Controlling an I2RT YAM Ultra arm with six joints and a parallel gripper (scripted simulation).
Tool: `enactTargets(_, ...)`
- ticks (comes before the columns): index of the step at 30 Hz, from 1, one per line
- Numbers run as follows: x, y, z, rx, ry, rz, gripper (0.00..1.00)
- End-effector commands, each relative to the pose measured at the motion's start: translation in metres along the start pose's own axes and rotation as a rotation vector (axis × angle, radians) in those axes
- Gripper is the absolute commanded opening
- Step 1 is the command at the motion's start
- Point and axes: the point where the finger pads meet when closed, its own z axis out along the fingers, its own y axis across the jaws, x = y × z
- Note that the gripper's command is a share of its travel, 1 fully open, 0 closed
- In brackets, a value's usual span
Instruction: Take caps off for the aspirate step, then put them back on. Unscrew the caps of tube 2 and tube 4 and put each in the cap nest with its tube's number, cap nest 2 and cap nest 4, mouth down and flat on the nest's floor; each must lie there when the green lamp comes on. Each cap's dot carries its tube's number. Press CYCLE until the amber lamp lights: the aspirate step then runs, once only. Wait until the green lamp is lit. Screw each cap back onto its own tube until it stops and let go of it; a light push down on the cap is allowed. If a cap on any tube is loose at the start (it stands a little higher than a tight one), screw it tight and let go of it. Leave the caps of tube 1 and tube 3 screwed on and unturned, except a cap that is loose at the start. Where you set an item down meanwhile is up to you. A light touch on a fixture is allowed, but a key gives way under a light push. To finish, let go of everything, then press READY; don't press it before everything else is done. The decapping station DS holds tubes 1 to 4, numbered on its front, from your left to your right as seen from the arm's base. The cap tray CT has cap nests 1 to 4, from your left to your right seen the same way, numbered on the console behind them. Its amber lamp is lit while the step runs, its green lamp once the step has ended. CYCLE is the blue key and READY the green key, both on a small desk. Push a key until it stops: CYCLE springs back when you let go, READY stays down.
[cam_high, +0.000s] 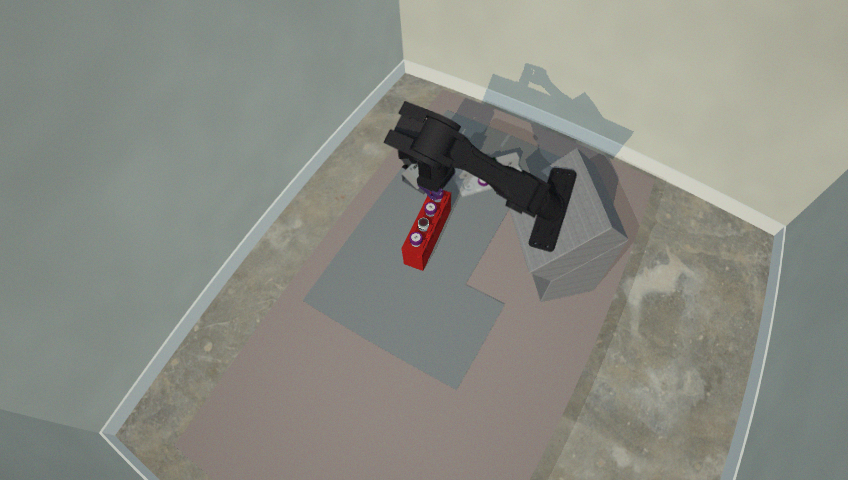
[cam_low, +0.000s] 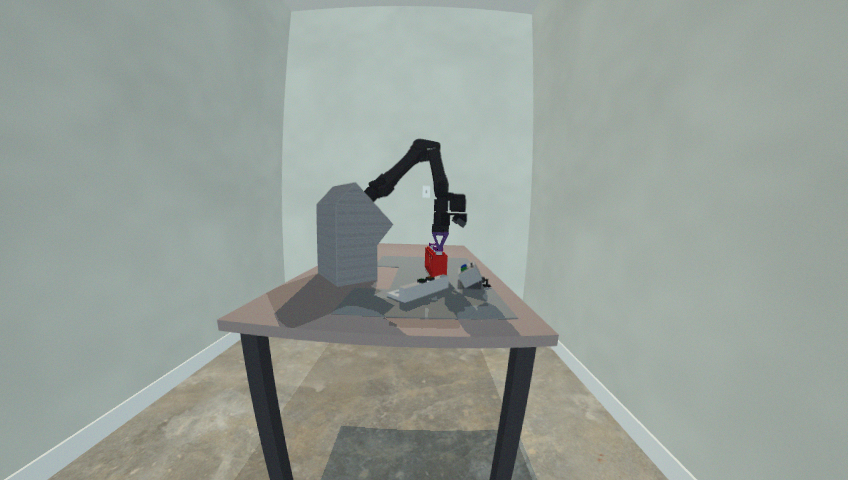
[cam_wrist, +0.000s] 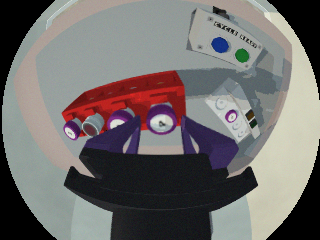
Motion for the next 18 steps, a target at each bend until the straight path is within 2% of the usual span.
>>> enactTargets(1, -0.0022, -0.0032, -0.0031, 0.004, -0.011, 0.006, 0.49)
enactTargets(5, -0.0021, -0.0031, -0.0031, 0.004, -0.011, 0.006, 0.49)
enactTargets(6, -0.0021, -0.0031, -0.0031, 0.004, -0.011, 0.006, 0.0)
enactTargets(18, -0.0021, -0.0031, -0.0031, 0.004, -0.011, 0.006, 0.0)
